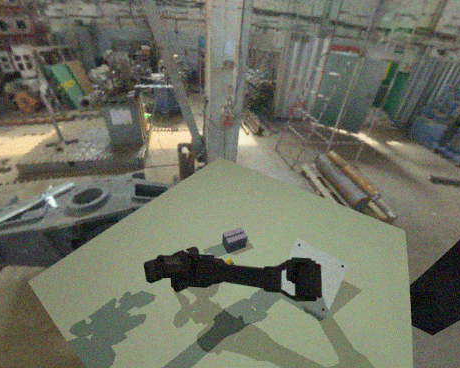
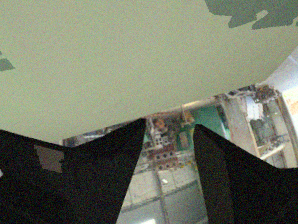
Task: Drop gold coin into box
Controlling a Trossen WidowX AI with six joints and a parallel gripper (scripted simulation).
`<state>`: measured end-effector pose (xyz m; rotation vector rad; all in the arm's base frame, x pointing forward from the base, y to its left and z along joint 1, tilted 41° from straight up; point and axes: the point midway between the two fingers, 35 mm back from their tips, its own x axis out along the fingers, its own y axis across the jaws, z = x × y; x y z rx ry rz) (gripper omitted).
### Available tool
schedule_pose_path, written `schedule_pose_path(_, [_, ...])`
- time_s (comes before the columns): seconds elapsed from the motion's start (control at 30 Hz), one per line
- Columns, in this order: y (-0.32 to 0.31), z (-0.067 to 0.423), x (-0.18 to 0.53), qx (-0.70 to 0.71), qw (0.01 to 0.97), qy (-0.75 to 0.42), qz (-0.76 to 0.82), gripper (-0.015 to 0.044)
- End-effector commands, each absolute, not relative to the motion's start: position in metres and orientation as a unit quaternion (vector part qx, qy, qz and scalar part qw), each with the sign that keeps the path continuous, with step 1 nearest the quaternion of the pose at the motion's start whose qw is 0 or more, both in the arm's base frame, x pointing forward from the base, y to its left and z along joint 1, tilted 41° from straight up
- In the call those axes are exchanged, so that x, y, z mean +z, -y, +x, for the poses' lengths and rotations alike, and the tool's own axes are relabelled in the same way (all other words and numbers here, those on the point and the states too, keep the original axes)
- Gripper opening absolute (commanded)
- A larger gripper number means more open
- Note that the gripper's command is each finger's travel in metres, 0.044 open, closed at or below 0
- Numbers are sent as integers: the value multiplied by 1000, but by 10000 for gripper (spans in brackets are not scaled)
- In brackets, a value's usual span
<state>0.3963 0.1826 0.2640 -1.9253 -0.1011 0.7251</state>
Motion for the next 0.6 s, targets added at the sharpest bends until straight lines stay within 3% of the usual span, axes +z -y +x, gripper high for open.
schedule_pose_path(0.0, [-149,393,214,389,527,-34,-755,161])
schedule_pose_path(0.3, [-66,326,129,570,608,-247,-495,161])
schedule_pose_path(0.47, [-40,280,124,606,666,-341,-270,161])
schedule_pose_path(0.57, [-43,272,131,606,673,-351,-237,161])
